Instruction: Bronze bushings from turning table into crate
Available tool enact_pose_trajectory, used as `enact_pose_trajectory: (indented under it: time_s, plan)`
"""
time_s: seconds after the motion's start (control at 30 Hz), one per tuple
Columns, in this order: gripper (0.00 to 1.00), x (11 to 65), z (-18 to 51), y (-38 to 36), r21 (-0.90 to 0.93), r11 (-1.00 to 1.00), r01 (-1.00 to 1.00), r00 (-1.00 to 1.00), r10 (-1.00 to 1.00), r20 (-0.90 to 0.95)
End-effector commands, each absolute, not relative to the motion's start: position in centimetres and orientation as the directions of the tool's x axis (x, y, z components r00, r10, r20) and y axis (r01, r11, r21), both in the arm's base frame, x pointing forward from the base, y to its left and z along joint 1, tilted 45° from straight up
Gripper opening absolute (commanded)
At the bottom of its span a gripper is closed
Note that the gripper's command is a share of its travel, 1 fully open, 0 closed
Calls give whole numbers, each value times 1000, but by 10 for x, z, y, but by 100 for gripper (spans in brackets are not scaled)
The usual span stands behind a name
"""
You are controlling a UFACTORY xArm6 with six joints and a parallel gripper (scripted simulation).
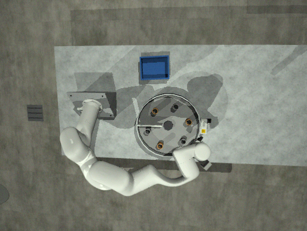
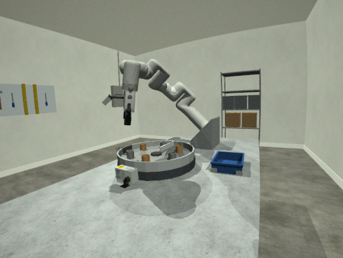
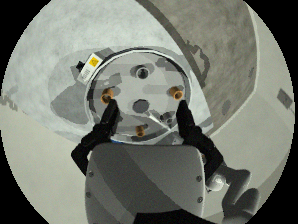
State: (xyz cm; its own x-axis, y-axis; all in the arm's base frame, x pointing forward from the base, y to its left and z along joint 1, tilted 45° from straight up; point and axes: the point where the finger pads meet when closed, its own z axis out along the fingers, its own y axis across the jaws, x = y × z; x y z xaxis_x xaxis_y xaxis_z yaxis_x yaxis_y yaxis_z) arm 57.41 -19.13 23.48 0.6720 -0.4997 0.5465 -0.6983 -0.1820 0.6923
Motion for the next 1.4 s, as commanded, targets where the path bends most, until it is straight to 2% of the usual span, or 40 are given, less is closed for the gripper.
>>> enact_pose_trajectory:
  time_s: [0.0,0.27,0.4,0.5,0.63,0.77,0.87,1.17,1.3,1.37]
  plan:
    - [100,559,239,-185,618,-183,-765,613,-503,609]
    - [100,531,239,-177,527,-151,-836,517,-541,664]
    - [100,499,236,-169,429,-108,-897,407,-580,705]
    - [100,499,236,-169,429,-108,-897,407,-580,705]
    - [100,465,230,-161,331,-55,-942,293,-617,731]
    - [100,465,230,-161,330,-55,-942,292,-617,731]
    - [100,433,222,-154,245,-1,-969,188,-644,741]
    - [100,385,206,-144,126,89,-988,33,-674,738]
    - [100,385,206,-144,125,90,-988,31,-674,738]
    - [100,361,196,-139,70,138,-988,-44,-683,729]
